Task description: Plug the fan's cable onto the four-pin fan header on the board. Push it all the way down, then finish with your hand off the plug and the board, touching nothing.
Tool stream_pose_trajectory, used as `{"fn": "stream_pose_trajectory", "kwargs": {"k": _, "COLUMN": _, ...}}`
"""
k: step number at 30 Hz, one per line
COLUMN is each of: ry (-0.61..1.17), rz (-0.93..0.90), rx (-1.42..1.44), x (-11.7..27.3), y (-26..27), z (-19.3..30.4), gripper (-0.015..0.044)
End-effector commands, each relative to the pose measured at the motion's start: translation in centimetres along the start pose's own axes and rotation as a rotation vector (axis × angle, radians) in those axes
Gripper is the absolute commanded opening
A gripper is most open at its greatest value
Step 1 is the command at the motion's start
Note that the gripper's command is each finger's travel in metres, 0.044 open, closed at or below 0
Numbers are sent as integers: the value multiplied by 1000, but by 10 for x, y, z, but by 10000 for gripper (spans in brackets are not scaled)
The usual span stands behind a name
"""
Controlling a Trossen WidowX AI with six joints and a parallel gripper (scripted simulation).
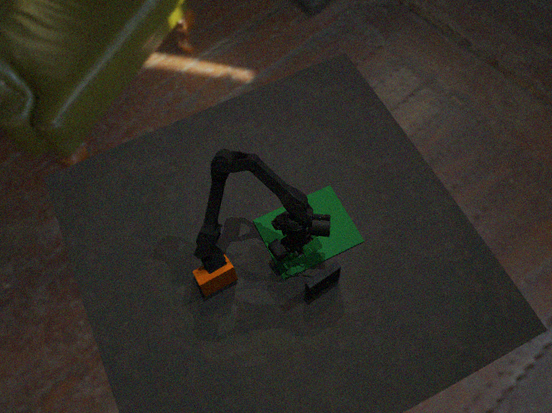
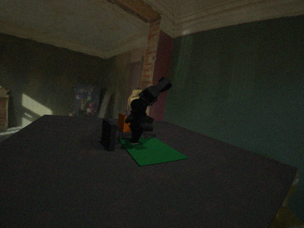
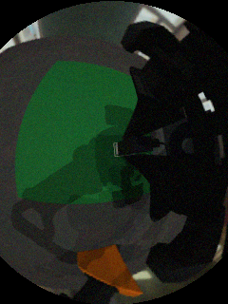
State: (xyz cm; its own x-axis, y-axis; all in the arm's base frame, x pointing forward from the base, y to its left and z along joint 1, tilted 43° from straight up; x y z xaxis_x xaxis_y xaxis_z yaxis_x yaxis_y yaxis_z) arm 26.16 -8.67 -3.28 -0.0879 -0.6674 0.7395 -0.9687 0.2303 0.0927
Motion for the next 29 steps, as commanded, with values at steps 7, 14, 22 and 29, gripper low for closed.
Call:
{"fn": "stream_pose_trajectory", "kwargs": {"k": 7, "ry": 0, "rz": 1, "rx": 0, "x": 12, "y": -1, "z": 0, "gripper": 260}}
{"fn": "stream_pose_trajectory", "kwargs": {"k": 14, "ry": -1, "rz": 1, "rx": -4, "x": 55, "y": 0, "z": 1, "gripper": 260}}
{"fn": "stream_pose_trajectory", "kwargs": {"k": 22, "ry": 3, "rz": 2, "rx": -6, "x": 57, "y": 0, "z": -60, "gripper": 260}}
{"fn": "stream_pose_trajectory", "kwargs": {"k": 29, "ry": -8, "rz": -1, "rx": -5, "x": 55, "y": 12, "z": -119, "gripper": 260}}
Point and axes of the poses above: the point midway between the two fingers, 35 mm back from their tips, its own x axis back along the fingers, its own y axis across the jaws, z = x × y, the point moved 2 cm from there along x, back along the fingers, and after that the axes turned 13 degrees about -x, right-handed, at the moved point
